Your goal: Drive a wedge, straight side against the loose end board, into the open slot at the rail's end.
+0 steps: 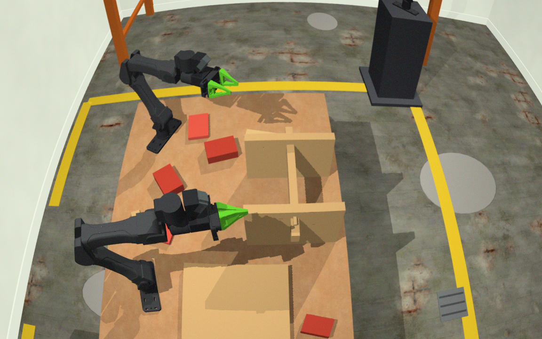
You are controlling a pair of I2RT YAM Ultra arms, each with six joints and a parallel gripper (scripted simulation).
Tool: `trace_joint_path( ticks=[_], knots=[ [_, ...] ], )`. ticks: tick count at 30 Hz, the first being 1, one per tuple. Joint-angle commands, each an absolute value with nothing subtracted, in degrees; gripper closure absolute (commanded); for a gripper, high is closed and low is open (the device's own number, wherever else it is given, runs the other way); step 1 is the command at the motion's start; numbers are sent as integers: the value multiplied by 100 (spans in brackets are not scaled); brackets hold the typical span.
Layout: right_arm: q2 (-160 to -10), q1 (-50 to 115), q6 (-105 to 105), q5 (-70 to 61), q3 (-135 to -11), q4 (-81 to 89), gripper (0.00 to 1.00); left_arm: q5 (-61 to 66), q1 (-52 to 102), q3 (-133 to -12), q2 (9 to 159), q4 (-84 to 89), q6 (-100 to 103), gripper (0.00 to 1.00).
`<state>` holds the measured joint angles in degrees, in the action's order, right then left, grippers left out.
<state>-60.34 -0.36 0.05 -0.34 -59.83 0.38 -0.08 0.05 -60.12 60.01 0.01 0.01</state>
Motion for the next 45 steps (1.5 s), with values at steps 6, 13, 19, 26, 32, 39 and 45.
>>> trace_joint_path(
  ticks=[6,13,19,26,32,39,45],
  knots=[
    [-5981,38,-74,4,-6082,42,100,-22,16,-6038,5834,31,-37,54],
    [-5913,51,20,18,-6108,49,100,-13,-17,-5954,5835,32,-37,54],
    [-6022,40,42,32,-6125,53,100,-5,-55,-6034,5852,-58,-39,54],
    [-6059,11,47,37,-6143,56,100,2,-77,-6031,5840,-119,-39,54],
    [-6016,39,48,36,-6163,57,100,12,6,-6029,5860,-127,-34,54],
    [-6073,17,48,25,-6185,55,100,20,35,-6025,5884,-135,-31,54],
    [-5960,5,48,24,-6195,55,100,20,52,-6024,5897,-140,-30,54]
  ],
)
